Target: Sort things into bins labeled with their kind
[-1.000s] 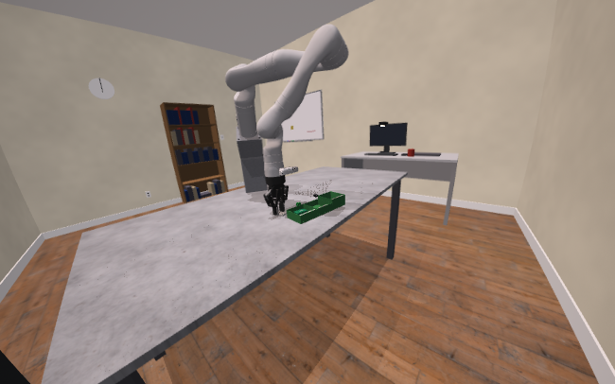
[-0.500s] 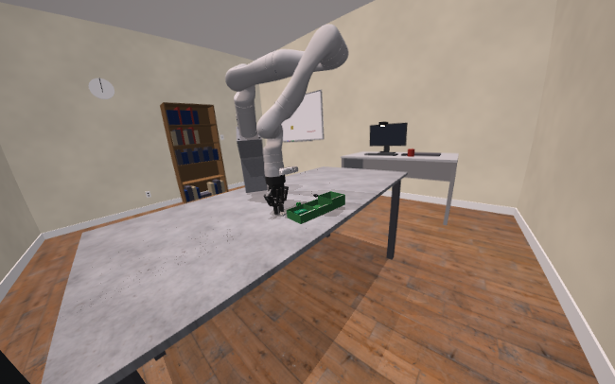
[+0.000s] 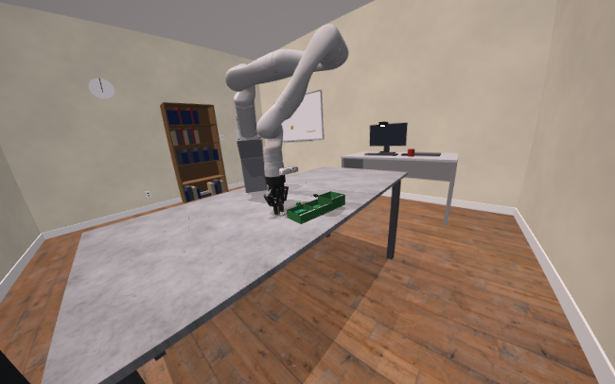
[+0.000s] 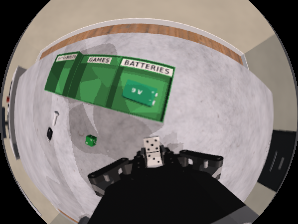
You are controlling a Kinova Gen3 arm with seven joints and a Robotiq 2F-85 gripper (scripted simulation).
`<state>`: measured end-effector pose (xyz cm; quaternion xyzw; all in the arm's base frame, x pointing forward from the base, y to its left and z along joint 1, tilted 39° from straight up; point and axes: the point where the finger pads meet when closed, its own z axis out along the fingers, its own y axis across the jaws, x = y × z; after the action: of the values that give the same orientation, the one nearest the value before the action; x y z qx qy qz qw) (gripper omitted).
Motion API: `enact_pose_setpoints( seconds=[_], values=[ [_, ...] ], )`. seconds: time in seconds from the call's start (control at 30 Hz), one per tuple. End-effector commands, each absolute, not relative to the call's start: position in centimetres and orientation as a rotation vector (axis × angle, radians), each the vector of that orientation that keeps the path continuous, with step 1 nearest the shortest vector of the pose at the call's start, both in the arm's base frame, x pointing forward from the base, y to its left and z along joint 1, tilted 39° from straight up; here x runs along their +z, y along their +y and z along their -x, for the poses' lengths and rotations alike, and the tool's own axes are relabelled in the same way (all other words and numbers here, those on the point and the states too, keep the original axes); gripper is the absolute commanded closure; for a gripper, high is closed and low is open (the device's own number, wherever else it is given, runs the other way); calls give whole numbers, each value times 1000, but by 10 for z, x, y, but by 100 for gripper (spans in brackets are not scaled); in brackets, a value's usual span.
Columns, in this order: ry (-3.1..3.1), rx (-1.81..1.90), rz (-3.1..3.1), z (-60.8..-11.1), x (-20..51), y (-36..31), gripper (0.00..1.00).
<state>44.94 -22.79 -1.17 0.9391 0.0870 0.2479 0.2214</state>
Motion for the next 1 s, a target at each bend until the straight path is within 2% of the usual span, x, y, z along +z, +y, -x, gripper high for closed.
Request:
enact_pose_setpoints(
  seconds=[0.0,0.63,0.97],
  values=[
    [241,686,-2595,-448,-9,-227,79],
    [241,686,-2595,-419,35,-205,79],
    [241,686,-2595,-419,35,-205,79]
  ],
)
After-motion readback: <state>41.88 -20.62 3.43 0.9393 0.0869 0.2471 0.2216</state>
